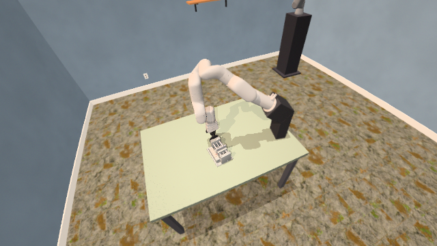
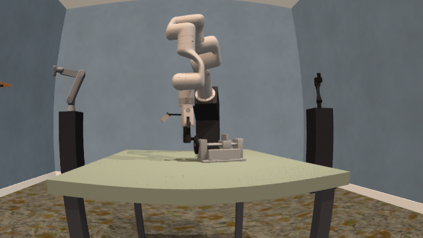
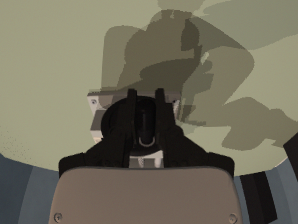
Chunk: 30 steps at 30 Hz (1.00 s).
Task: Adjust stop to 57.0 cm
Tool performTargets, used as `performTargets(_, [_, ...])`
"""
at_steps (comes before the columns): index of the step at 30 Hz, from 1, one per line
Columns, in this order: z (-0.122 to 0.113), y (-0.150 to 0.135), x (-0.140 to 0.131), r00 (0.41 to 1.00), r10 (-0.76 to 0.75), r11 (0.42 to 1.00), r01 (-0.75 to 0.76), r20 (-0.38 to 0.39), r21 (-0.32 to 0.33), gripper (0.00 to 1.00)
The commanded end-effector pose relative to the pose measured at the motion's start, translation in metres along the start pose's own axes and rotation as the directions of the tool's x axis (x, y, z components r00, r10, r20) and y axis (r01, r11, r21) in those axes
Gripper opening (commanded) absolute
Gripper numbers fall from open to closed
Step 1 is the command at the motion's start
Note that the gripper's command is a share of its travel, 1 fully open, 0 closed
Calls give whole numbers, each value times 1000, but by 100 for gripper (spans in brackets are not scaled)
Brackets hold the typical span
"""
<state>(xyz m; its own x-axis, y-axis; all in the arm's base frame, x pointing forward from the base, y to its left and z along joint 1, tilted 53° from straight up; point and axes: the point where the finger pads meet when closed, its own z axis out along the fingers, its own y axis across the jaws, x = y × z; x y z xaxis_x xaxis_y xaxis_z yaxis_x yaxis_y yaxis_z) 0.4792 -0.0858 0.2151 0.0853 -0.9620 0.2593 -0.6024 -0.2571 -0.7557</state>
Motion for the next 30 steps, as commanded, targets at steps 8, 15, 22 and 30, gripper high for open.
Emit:
performTargets(8, [0, -1, 0, 1000, 0, 1000, 0, 0, 3, 6])
performTargets(15, [0, -2, 0, 1000, 0, 1000, 0, 0, 3, 6])
performTargets(22, [-1, -3, 0, 1000, 0, 1000, 0, 0, 3, 6])
performTargets(30, [-1, -4, 0, 1000, 0, 1000, 0, 0, 3, 6])
